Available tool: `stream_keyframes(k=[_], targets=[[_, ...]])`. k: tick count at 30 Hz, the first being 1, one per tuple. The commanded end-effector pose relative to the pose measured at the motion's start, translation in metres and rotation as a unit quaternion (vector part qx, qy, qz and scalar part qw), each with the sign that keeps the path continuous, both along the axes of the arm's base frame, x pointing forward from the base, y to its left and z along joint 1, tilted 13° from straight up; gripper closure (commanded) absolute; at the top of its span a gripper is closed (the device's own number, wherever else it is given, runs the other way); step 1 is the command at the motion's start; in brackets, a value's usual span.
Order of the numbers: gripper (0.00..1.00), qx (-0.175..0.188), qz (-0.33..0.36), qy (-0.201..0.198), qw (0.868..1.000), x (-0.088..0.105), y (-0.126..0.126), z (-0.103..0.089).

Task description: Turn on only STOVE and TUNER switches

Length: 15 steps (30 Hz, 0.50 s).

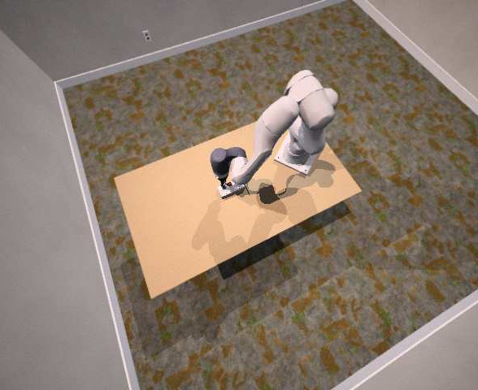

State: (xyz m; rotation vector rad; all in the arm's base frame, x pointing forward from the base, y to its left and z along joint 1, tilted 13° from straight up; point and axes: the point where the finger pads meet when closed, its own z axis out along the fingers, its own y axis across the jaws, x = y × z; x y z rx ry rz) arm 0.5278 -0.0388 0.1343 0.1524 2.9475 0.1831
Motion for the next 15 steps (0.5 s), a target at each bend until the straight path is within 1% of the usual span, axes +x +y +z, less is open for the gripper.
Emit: stream_keyframes(k=[1, 15], targets=[[1.00, 0.000, 0.004, -0.001, 1.000, 0.0007, 0.0015, -0.0025], [1.00, 0.000, 0.004, -0.001, 1.000, 0.0013, 0.0019, -0.0055]])
